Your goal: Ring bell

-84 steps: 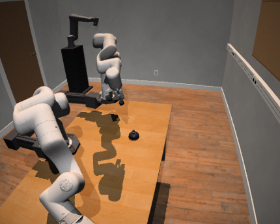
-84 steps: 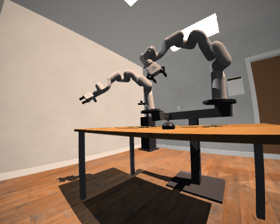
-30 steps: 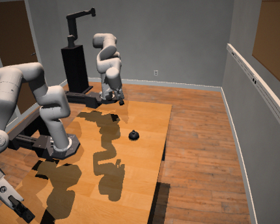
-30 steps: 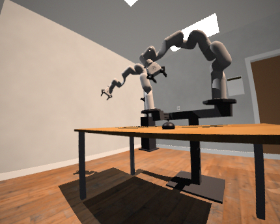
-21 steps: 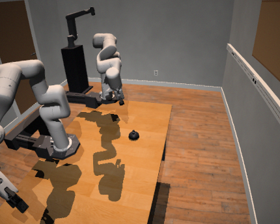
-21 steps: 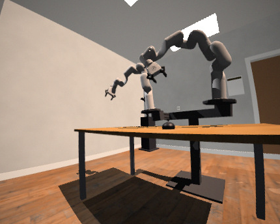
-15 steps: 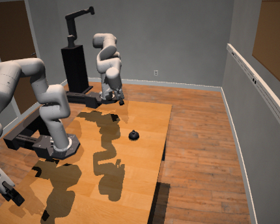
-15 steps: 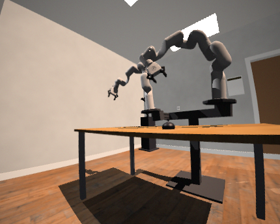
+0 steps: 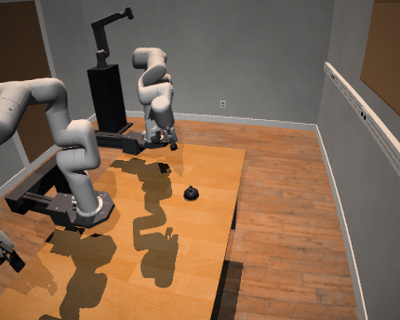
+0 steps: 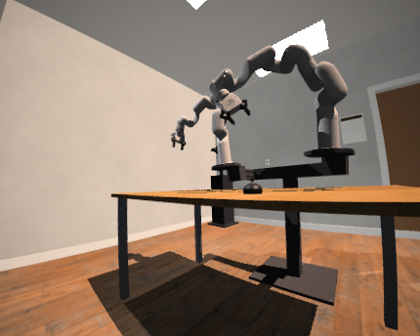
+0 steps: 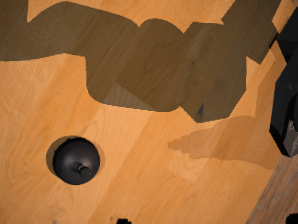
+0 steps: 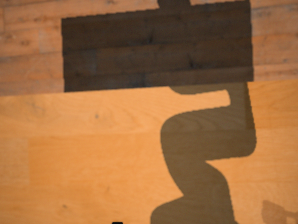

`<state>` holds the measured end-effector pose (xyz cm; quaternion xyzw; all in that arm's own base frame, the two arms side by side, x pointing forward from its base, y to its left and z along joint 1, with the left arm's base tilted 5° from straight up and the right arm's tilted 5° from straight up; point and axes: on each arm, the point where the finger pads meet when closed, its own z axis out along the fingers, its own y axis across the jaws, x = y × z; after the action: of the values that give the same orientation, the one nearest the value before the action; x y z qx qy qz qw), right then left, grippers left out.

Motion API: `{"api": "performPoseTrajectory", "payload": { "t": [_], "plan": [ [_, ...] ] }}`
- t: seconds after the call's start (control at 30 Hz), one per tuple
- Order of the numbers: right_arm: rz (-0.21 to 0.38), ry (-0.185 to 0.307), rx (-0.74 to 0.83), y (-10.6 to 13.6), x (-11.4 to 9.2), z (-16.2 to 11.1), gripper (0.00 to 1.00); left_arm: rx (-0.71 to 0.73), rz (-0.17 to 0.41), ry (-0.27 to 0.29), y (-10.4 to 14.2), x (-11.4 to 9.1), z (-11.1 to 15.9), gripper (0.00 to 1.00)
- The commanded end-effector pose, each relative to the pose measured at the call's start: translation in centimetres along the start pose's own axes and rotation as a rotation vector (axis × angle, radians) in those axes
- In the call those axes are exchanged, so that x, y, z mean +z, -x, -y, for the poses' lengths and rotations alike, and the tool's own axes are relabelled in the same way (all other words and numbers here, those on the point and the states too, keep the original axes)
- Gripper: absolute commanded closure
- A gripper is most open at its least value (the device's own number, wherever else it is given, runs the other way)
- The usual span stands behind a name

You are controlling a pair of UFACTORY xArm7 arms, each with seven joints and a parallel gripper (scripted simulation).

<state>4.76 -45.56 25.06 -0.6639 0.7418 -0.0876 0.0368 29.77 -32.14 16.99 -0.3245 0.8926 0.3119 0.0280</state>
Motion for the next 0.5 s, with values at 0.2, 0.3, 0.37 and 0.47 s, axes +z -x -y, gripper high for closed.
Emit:
{"api": "performPoseTrajectory", "payload": {
  "t": [0.2,0.3,0.37,0.47],
  "plan": [
    [0.04,0.124,-0.032,3.2,-1.2,-5.5,0.0,-0.001,0.0,-0.005,0.0,-0.2,0.0,0.0],
    [0.049,0.145,-0.036,3.8,-1.4,-6.4,0.0,-0.001,0.0,-0.005,0.0,-0.2,0.0,0.0],
    [0.054,0.156,-0.038,4.1,-1.5,-6.9,0.0,-0.001,0.0,-0.005,0.0,-0.2,0.0,0.0],
    [0.06,0.167,-0.04,4.4,-1.6,-7.5,0.0,-0.001,0.0,-0.005,0.0,-0.2,0.0,0.0]
  ]
}}
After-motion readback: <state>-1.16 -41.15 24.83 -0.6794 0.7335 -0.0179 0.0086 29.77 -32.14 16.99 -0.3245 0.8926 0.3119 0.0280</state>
